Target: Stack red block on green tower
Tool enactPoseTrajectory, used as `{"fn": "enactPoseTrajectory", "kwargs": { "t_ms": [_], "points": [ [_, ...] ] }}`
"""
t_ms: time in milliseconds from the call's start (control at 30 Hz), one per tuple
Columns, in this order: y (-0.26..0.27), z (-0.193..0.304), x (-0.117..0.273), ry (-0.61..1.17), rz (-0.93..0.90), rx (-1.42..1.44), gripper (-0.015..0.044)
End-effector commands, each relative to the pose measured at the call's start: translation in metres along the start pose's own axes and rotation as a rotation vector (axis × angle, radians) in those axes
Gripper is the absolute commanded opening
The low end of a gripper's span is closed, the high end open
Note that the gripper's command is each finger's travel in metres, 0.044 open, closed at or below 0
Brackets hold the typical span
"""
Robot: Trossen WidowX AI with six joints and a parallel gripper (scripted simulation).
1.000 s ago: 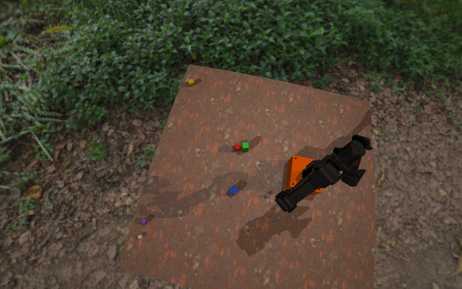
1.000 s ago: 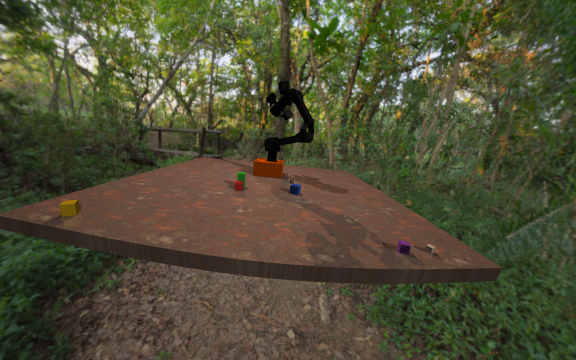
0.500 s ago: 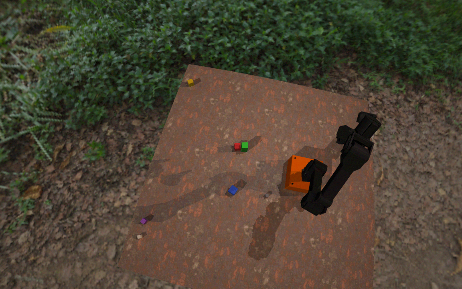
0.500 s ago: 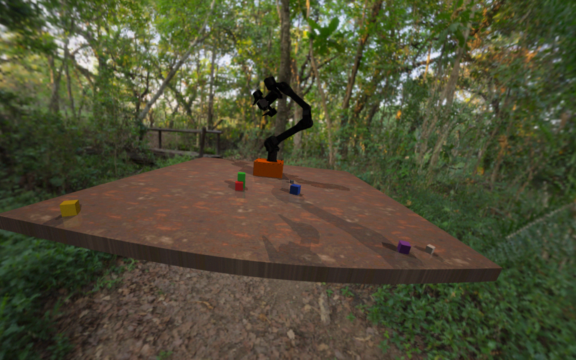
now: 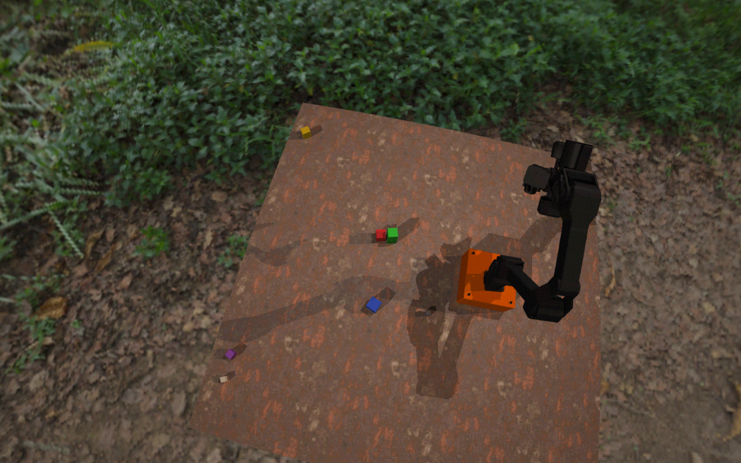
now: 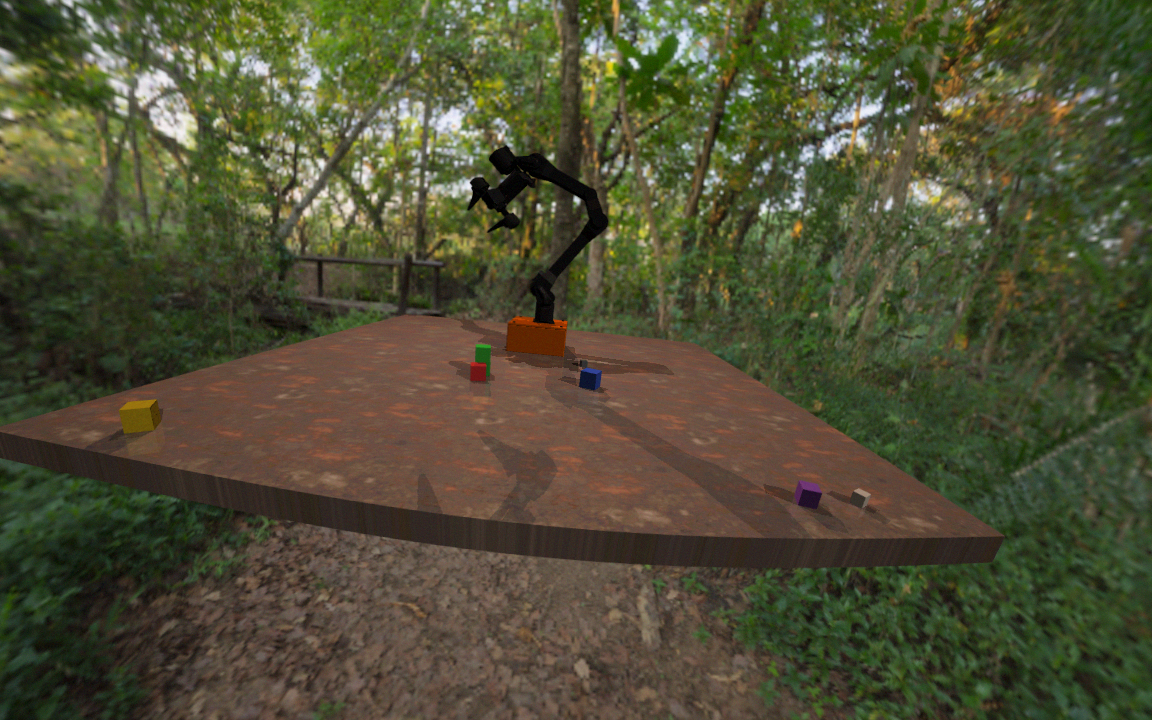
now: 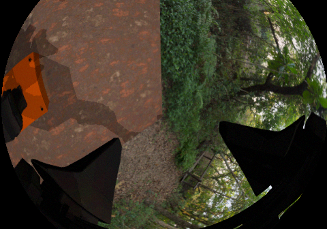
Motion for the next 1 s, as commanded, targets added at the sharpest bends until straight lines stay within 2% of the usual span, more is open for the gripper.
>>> {"fn": "enactPoseTrajectory", "kwargs": {
  "t_ms": [0, 533, 967],
  "points": [
    [-0.014, -0.024, -0.012, -0.09, -0.029, 0.001, 0.044],
    [-0.027, -0.161, -0.053, -0.353, -0.26, 0.045, 0.044],
    [0.027, -0.287, -0.055, -0.439, -0.488, 0.106, 0.044]
  ]
}}
Point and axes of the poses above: the point midway between the two fingers, 35 mm back from their tips, its own x axis back along the fingers, its own y axis across the jaws, z = x × y, the point moved 9 cm from there along x, back along the fingers, and after that the axes turned 6 degrees about -x, right-handed, at the moved point
